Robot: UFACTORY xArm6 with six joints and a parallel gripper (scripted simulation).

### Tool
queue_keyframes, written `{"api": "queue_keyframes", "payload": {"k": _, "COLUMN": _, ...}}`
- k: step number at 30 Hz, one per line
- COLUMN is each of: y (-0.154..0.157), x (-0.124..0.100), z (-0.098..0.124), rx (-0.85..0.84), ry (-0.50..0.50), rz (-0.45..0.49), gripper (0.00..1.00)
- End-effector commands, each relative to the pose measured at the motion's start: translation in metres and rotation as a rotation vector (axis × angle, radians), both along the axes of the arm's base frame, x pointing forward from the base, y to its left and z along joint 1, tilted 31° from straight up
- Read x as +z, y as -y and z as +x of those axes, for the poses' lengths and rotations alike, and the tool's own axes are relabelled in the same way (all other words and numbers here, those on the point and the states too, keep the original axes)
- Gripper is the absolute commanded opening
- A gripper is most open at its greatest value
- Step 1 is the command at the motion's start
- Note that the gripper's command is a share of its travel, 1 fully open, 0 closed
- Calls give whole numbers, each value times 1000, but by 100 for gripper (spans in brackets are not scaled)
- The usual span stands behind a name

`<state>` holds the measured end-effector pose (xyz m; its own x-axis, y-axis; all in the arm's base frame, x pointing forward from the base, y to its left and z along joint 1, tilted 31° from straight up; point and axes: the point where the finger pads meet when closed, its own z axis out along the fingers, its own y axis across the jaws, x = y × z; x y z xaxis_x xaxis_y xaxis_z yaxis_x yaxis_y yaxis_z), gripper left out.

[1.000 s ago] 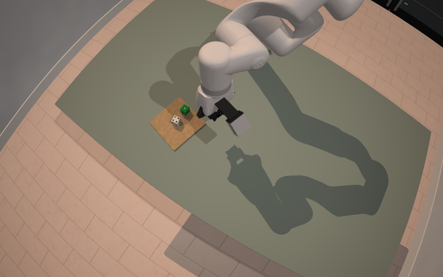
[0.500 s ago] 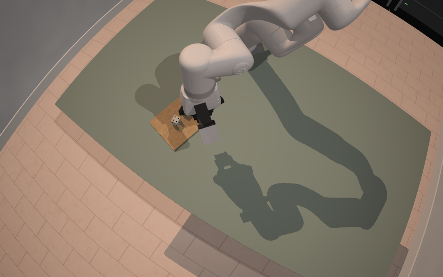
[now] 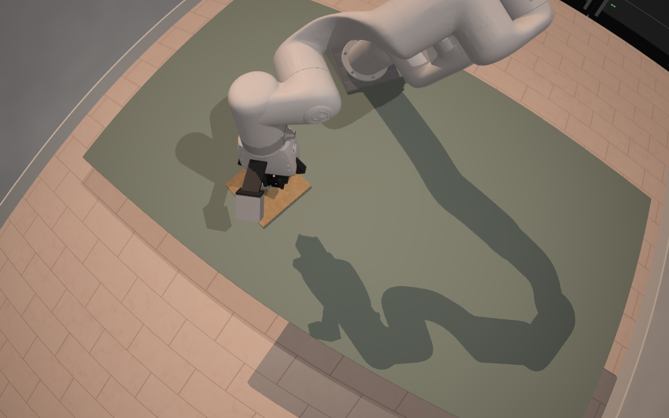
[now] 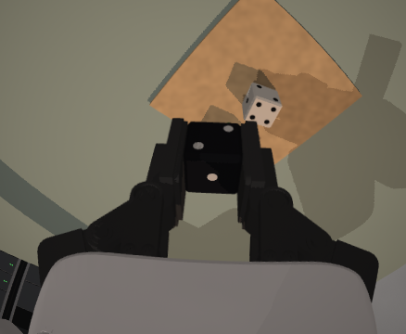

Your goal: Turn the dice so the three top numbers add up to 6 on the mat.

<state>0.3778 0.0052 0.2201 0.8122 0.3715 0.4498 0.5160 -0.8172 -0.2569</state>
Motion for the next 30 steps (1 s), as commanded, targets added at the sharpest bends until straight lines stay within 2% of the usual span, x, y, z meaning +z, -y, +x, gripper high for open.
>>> {"api": "queue_keyframes", "payload": {"k": 1, "y": 16, "x": -3, "z": 17, "rx": -138, "ry": -78, "rz": 42, "gripper": 21}}
{"api": "queue_keyframes", "payload": {"k": 10, "y": 44, "x": -14, "z": 39, "rx": -361, "ry": -190, "rz": 114, "gripper": 21}}
{"api": "queue_keyframes", "payload": {"k": 30, "y": 42, "x": -19, "z": 41, "rx": -369, "ry": -195, "rz": 117, "gripper": 21}}
